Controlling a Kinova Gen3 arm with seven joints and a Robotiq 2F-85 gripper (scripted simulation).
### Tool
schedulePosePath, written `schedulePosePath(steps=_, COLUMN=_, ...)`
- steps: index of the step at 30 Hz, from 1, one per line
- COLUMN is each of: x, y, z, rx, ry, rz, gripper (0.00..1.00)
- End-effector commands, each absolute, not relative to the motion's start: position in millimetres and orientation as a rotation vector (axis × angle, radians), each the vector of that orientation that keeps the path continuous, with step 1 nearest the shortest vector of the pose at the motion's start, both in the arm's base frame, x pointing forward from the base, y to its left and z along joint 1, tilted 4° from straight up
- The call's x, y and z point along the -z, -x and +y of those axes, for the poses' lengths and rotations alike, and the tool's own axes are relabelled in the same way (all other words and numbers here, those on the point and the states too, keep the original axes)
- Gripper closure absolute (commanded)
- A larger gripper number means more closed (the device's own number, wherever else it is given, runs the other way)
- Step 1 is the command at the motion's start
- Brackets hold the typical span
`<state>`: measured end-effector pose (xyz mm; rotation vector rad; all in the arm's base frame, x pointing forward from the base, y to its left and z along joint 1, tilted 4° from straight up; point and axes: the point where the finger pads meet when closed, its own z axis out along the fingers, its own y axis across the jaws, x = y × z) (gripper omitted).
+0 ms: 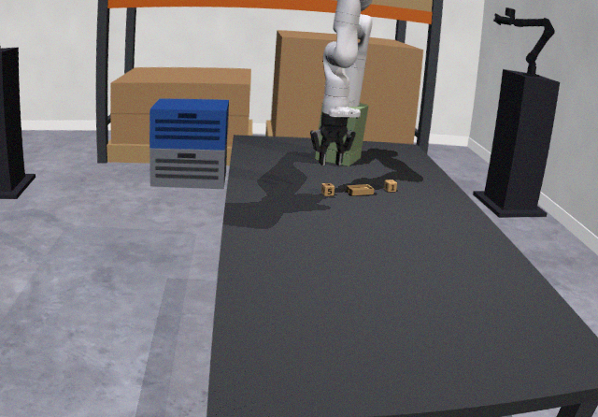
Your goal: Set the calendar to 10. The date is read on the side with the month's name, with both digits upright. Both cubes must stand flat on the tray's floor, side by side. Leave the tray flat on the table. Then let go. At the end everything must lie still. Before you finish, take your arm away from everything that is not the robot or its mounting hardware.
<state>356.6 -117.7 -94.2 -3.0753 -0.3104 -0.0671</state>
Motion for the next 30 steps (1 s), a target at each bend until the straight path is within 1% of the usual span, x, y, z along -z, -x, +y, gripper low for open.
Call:
schedulePosePath(steps=1, x=96, y=-357, z=-118, rx=0.067, ry=3.073, rz=-0.29, gripper=0.54)
schedulePosePath(steps=30, x=126, y=-361, z=-119, rx=0.07, ry=3.081, rz=-0.287, gripper=0.54)
